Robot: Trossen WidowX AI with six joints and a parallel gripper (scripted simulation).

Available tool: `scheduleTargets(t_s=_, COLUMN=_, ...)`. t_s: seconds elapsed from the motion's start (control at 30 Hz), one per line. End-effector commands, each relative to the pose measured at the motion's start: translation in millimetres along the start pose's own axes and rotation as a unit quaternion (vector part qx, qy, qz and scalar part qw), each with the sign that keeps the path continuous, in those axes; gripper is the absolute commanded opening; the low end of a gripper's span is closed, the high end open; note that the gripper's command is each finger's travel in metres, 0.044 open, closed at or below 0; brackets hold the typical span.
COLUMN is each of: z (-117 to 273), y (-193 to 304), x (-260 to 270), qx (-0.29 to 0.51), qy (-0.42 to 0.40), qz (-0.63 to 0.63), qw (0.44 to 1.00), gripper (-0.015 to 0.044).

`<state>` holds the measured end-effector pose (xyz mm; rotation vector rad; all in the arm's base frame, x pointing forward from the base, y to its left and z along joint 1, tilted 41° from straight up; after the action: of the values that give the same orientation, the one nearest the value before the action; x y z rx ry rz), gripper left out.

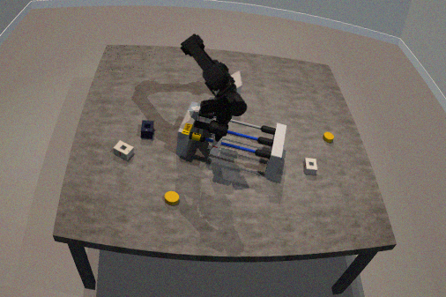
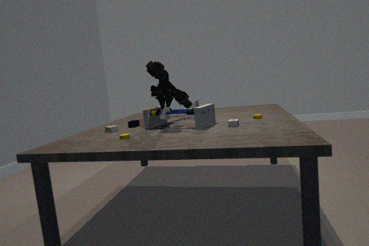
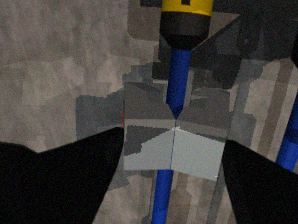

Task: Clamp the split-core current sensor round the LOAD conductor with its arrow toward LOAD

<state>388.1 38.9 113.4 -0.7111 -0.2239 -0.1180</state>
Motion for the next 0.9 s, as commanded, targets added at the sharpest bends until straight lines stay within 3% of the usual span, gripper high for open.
scheduleTargets(t_s=0.0, z=2.2, y=0.4, x=4.2, qx=0.004, qy=0.015, qz=-0.004, qw=1.0, gripper=0.0)
scheduleTargets(t_s=0.1, z=1.6, y=-0.1, x=5.9, qx=0.004, qy=0.032, qz=-0.004, qw=0.999, gripper=0.0)
scheduleTargets(t_s=0.67, z=-0.2, y=-0.4, x=3.0, qx=0.001, qy=0.022, qz=-0.001, qw=1.0, gripper=0.044)
scheduleTargets(t_s=0.87, z=-0.2, y=-0.4, x=3.0, qx=0.001, qy=0.022, qz=-0.001, qw=1.0, gripper=0.044)
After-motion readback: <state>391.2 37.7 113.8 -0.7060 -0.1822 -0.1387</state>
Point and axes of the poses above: the point midway between the two fingers, 35 mm back from their tips, its own z axis back along the fingers, its own x axis across the jaws, y = z × x, the point moved 1 cm from there along z, back along the fingers, and after that the axes turned 2 degrees about z, right-handed, at the moved point
